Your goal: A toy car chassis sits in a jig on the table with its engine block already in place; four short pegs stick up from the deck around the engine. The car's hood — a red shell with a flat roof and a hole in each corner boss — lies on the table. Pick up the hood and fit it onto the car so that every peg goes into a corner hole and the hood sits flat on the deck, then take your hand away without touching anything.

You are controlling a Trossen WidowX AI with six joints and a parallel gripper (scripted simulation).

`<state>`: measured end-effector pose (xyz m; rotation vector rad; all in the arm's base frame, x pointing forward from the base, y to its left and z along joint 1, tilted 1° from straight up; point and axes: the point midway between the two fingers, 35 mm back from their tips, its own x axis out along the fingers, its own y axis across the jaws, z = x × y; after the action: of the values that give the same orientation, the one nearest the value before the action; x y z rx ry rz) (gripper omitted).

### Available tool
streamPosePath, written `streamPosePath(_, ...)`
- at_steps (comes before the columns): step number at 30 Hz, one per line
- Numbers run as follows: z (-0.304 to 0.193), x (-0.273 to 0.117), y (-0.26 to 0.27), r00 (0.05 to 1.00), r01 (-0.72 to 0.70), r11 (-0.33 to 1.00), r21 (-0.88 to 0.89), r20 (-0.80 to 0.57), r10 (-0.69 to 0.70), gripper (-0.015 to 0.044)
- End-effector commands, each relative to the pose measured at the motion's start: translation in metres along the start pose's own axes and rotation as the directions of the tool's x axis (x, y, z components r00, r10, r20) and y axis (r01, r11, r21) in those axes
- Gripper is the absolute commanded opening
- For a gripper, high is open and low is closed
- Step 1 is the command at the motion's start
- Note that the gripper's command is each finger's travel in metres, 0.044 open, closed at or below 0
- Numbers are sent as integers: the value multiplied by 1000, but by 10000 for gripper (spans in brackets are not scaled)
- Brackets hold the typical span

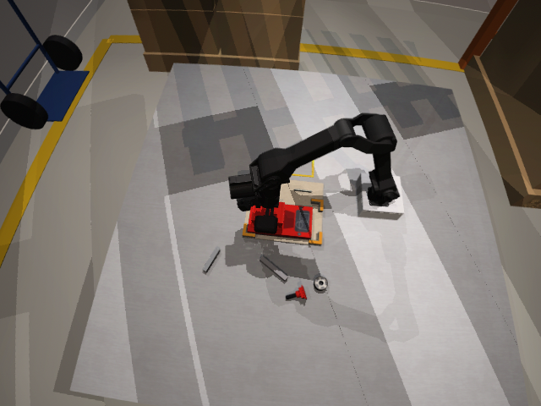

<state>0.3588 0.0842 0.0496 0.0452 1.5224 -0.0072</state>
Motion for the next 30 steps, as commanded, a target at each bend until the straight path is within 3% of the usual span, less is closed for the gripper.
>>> streamPosePath(1,-1,1,0,1000,-1,1000,4,-3,1,0)
streamPosePath(30,0,6,-1,1000,-1,1000,4,-3,1,0)
